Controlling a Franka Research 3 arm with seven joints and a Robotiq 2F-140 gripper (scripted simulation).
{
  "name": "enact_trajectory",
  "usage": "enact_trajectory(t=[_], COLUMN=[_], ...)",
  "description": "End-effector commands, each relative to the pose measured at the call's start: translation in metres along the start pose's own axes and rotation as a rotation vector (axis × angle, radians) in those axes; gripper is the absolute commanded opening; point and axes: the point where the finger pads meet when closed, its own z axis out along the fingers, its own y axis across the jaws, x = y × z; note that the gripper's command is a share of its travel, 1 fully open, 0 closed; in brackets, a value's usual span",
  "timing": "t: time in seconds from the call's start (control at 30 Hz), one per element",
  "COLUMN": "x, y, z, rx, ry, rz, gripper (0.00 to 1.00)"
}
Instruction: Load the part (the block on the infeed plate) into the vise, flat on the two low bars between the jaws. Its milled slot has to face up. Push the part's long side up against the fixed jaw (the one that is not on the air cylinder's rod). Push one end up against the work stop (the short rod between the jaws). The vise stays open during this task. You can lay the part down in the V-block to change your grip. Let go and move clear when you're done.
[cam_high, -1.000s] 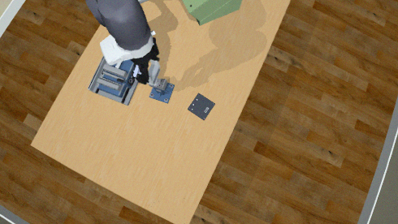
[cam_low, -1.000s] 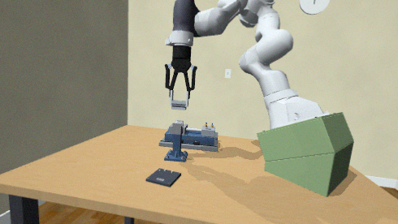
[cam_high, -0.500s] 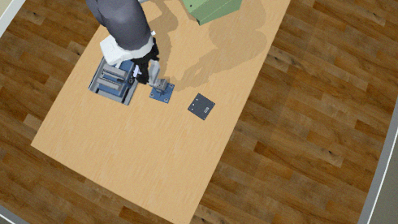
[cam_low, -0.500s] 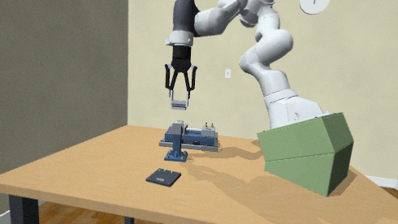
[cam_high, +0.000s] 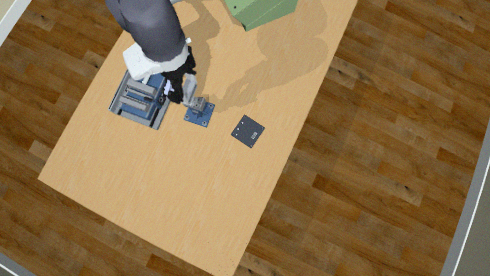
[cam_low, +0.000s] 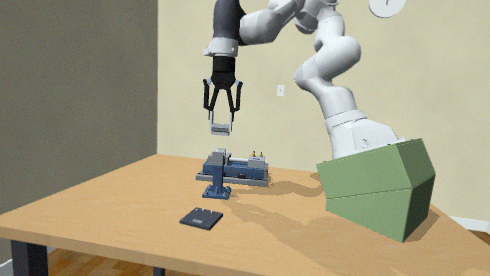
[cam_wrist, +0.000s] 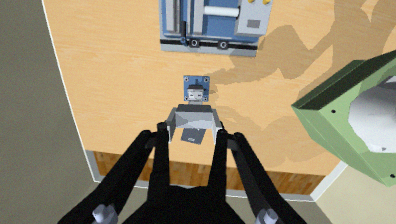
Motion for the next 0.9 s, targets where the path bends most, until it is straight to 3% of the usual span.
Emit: enact_trajectory(t=[0.0,0.33,0.87], x=[0.0006,0.0013,0.0038], y=[0.0002,0.0001,0.0001], z=[0.0000,0.0000,0.0002], rx=[0.000,-0.001,-0.001], ry=[-0.005,-0.031,-0.128], rz=[-0.007,-0.007,-0.007], gripper=[0.00,0.00,0.00])
